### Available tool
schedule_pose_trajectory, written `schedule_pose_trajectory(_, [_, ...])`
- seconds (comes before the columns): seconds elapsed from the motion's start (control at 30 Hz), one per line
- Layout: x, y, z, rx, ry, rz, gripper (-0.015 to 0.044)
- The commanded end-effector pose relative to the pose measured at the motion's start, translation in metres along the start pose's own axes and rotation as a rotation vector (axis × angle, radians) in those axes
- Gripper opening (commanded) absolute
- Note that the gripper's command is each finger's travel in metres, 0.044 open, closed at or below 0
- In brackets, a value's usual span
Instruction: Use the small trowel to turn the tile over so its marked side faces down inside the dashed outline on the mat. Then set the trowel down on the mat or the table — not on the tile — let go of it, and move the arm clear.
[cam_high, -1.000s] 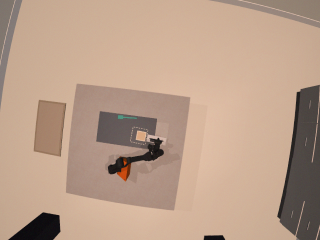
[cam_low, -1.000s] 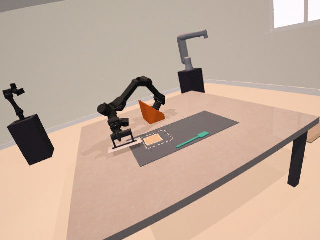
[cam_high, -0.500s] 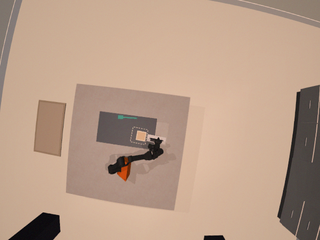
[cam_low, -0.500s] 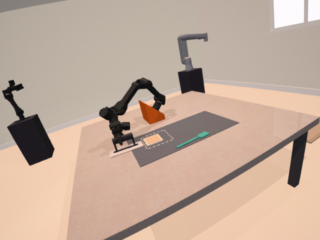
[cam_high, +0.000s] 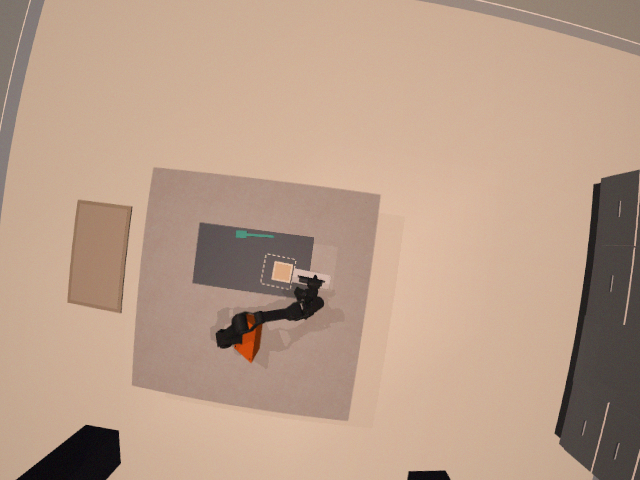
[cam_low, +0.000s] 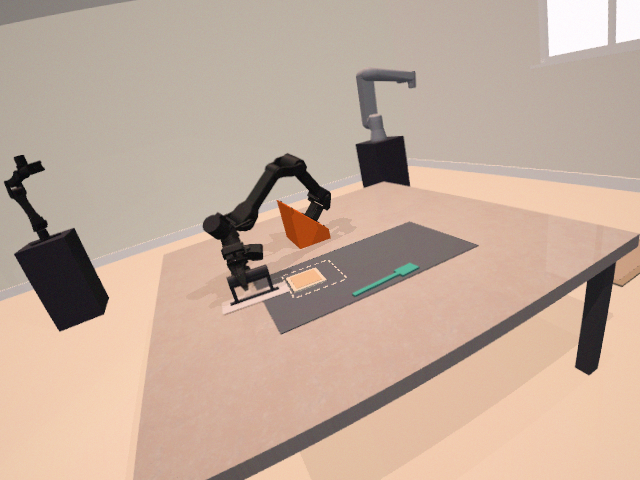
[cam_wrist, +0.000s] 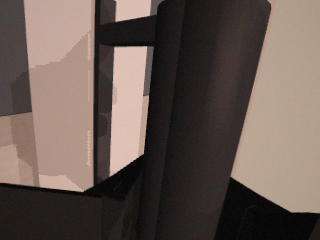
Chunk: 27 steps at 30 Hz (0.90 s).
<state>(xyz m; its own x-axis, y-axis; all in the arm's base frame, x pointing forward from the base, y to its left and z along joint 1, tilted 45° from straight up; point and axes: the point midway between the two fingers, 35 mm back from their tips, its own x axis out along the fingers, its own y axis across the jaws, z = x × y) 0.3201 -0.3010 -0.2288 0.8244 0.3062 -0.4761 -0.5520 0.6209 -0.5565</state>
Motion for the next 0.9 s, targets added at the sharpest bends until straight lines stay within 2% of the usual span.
schedule_pose_trajectory(0.0, [0.002,-0.001,0.010,-0.002,-0.009,0.005,0.0000])
schedule_pose_trajectory(0.23, [0.001,-0.002,0.014,-0.002,-0.009,0.005,0.0000])
schedule_pose_trajectory(0.73, [-0.025,-0.032,-0.020,-0.005,-0.007,0.005,0.0000])
schedule_pose_trajectory(0.87, [-0.023,-0.039,-0.012,-0.005,-0.003,0.017,0.0000])
